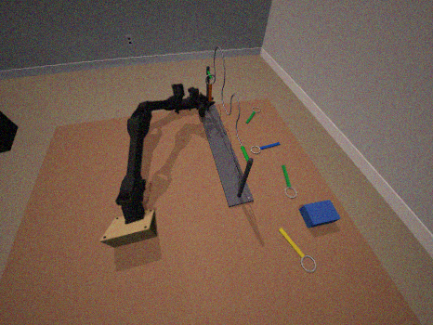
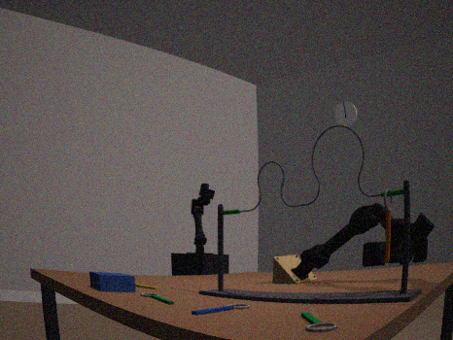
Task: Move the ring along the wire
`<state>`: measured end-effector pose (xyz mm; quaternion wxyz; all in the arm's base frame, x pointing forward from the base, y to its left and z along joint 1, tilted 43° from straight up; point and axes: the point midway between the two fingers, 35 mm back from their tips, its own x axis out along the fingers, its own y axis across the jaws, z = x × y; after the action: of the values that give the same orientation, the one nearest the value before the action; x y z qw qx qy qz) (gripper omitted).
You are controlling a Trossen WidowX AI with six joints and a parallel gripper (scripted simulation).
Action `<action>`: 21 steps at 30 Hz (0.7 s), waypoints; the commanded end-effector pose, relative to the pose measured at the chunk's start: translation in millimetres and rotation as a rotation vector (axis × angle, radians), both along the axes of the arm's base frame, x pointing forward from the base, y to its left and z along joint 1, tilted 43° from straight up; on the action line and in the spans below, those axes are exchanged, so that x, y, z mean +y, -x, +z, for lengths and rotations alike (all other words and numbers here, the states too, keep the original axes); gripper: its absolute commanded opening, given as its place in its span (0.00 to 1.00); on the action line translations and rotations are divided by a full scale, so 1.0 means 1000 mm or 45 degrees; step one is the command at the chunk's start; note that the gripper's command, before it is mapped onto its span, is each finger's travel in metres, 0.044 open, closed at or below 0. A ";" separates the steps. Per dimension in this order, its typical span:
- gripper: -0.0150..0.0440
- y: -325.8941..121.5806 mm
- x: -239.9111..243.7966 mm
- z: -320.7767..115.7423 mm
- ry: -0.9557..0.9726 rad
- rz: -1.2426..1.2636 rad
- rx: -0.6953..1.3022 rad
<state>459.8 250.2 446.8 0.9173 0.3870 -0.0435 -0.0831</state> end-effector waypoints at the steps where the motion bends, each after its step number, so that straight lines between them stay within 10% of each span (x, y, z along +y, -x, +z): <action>1: 0.53 -0.007 -0.001 0.001 0.002 0.004 -0.002; 21: 0.53 -0.014 -0.003 0.000 0.002 0.004 -0.003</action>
<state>473.9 246.5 446.3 0.9171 0.3875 -0.0444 -0.0829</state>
